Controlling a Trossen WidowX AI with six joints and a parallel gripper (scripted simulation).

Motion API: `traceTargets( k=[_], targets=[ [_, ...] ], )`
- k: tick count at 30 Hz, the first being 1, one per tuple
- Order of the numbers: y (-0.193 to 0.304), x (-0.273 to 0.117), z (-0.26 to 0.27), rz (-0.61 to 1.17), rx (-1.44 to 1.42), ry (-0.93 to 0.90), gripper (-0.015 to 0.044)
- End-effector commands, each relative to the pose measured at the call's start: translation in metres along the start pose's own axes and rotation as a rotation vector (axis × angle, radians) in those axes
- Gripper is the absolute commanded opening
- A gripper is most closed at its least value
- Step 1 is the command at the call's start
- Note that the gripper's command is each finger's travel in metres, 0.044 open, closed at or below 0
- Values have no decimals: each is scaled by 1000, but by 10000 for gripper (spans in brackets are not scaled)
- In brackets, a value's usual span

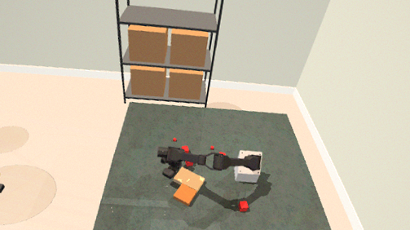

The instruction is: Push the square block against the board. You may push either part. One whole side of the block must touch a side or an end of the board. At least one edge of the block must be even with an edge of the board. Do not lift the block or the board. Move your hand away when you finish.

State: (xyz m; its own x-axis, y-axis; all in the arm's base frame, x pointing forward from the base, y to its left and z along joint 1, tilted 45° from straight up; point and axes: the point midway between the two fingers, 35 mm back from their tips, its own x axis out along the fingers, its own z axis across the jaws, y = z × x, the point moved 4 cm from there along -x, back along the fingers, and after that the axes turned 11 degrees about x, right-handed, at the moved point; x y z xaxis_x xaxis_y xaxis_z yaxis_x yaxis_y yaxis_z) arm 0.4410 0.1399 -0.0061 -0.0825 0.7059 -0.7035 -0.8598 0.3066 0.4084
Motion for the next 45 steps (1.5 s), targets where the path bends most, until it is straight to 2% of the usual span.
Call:
traceTargets(
  k=[1, 22, 27, 34, 45],
  targets=[
    [-7, 3, -1, 8, 3, 2, 0],
    [-39, 3, 4, 7, 1, 2, 0],
    [-35, -49, 6, 5, 1, 4, 0],
    [-38, -54, 6, -9, -1, -9, 0],
    [-13, -57, -13, -6, -354, -4, 0]
  ],
)
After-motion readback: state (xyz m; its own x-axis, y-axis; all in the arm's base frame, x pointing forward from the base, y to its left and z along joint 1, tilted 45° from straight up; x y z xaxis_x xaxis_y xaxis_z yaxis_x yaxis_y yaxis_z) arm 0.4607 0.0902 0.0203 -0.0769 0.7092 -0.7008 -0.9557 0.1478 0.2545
